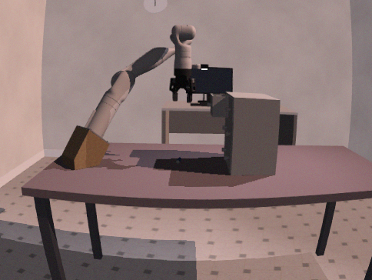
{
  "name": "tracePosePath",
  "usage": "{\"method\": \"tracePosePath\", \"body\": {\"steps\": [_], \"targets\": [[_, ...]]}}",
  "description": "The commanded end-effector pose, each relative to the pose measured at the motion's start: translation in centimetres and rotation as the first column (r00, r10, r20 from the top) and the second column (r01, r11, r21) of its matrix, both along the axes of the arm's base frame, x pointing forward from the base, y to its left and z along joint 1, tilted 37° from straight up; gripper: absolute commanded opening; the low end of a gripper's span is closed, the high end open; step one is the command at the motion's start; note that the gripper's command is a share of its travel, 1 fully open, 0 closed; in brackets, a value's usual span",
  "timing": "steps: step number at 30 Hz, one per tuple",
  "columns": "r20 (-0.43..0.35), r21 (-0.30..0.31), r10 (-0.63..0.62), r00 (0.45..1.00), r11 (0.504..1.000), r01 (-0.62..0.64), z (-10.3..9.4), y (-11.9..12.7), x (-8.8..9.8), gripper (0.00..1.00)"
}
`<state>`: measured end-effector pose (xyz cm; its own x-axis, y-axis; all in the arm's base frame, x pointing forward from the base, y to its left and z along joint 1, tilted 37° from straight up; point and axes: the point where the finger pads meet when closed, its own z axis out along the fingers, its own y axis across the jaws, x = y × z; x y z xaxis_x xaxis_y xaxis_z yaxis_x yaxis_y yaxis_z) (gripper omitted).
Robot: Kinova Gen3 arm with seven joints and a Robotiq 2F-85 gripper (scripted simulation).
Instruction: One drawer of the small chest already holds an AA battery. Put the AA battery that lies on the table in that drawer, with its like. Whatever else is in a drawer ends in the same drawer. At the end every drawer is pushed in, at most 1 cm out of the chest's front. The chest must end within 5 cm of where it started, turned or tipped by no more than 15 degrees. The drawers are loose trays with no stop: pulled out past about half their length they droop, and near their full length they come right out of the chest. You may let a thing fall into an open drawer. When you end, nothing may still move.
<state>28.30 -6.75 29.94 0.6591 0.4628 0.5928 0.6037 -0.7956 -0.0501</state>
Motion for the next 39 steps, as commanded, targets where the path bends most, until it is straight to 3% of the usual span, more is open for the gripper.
{"method": "tracePosePath", "body": {"steps": [1, 15, 32, 39], "targets": [[0.013, -0.002, 0.017, 1.0, 1.0, -0.017, -0.7, 0.2, 0.2, 1.0], [0.107, -0.143, 0.249, 0.963, 0.962, -0.233, -6.8, 2.0, 3.0, 1.0], [0.156, -0.267, 0.431, 0.889, 0.885, -0.383, -11.7, 3.4, 5.2, 1.0], [0.163, -0.297, 0.473, 0.866, 0.86, -0.414, -12.9, 3.8, 5.8, 1.0]]}}
